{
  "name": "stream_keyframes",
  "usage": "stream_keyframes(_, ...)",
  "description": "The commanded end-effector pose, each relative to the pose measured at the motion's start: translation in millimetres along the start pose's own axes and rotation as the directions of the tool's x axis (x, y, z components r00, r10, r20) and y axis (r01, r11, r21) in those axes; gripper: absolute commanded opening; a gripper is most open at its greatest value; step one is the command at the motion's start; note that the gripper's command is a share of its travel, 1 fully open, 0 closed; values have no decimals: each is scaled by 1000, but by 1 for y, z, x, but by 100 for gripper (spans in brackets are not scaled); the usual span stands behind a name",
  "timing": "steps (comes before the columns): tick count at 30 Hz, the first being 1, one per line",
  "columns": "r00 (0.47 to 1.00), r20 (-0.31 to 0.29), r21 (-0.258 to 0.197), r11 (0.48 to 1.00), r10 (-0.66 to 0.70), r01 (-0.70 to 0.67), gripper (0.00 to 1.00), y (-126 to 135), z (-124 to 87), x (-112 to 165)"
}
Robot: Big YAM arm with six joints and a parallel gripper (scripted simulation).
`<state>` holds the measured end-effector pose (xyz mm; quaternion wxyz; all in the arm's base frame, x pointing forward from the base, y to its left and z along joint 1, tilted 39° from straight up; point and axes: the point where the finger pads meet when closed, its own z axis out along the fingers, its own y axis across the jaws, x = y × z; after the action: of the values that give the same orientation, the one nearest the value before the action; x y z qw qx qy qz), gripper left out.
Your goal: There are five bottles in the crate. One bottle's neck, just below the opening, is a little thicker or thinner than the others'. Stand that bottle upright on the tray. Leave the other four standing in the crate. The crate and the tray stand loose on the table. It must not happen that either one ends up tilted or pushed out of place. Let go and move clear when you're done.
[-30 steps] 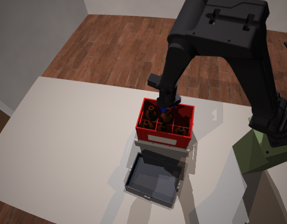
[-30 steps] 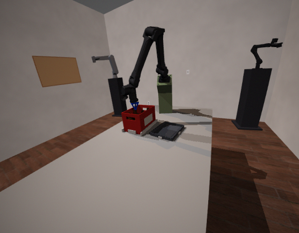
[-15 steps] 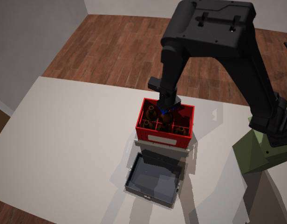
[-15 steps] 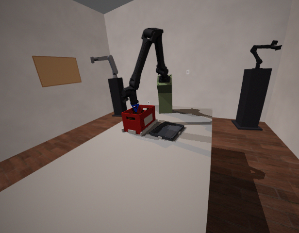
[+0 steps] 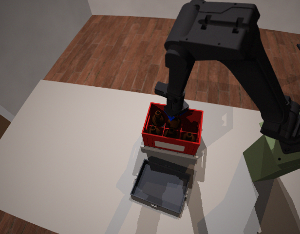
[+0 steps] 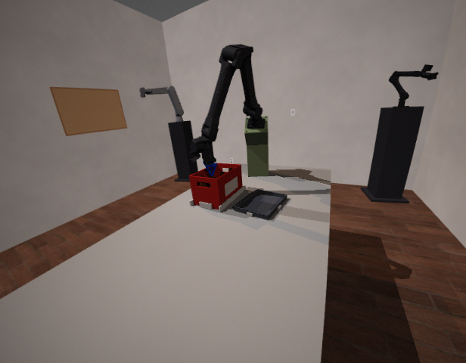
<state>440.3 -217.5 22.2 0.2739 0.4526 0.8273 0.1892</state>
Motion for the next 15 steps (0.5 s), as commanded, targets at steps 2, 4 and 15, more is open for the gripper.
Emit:
stream_keyframes(2,1000,19,-10,1000,2,-1,61,8,1,-10)
stream_keyframes(4,1000,17,-10,1000,2,-2,61,7,3,-9)
stream_keyframes(15,1000,11,-7,1000,4,-4,61,6,5,-8)
